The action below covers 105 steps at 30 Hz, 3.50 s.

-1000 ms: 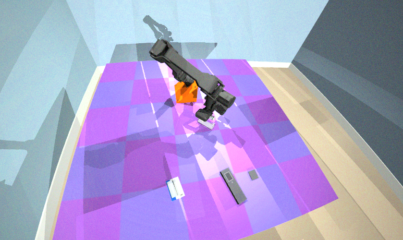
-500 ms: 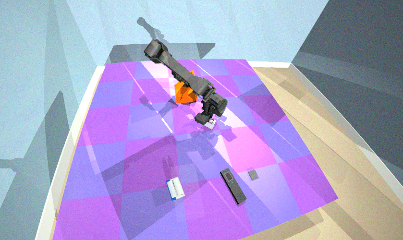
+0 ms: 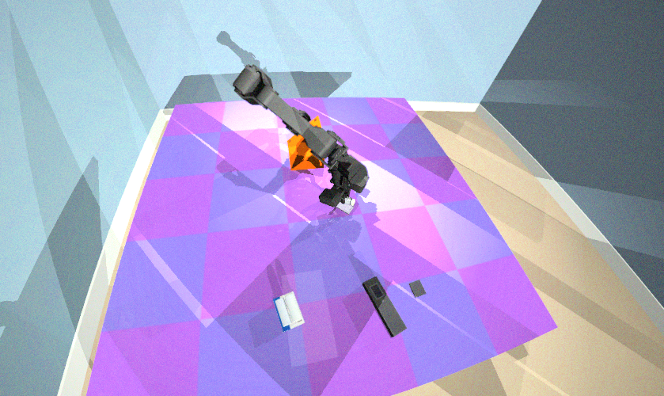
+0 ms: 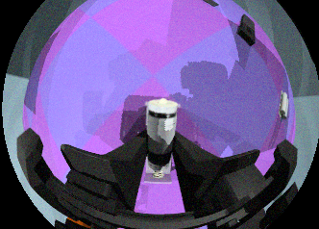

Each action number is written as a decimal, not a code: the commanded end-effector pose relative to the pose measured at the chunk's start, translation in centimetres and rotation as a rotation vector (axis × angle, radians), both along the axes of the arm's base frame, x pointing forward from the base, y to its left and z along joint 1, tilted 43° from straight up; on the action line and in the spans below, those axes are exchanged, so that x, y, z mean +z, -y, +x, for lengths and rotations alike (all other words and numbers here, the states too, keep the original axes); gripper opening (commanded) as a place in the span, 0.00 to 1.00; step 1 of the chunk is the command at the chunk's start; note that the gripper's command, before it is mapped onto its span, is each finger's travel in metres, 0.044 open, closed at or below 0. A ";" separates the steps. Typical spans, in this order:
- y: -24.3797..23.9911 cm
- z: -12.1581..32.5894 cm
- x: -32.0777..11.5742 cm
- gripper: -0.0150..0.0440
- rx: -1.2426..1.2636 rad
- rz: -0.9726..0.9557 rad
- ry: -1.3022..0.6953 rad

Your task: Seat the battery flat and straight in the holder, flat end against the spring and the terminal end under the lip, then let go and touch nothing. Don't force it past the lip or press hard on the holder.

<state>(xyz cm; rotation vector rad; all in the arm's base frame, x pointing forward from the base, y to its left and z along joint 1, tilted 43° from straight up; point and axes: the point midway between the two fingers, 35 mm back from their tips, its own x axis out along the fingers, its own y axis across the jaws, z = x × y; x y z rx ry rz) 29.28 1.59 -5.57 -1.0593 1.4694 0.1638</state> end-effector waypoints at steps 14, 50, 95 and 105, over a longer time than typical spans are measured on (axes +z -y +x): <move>0.7 -0.3 -0.4 0.39 0.057 0.091 0.053; 2.4 -1.8 0.1 0.39 0.115 0.170 0.101; 2.6 -1.9 -0.7 0.39 -0.016 0.078 -0.044; 2.7 -1.7 -0.9 0.39 -0.049 0.045 -0.080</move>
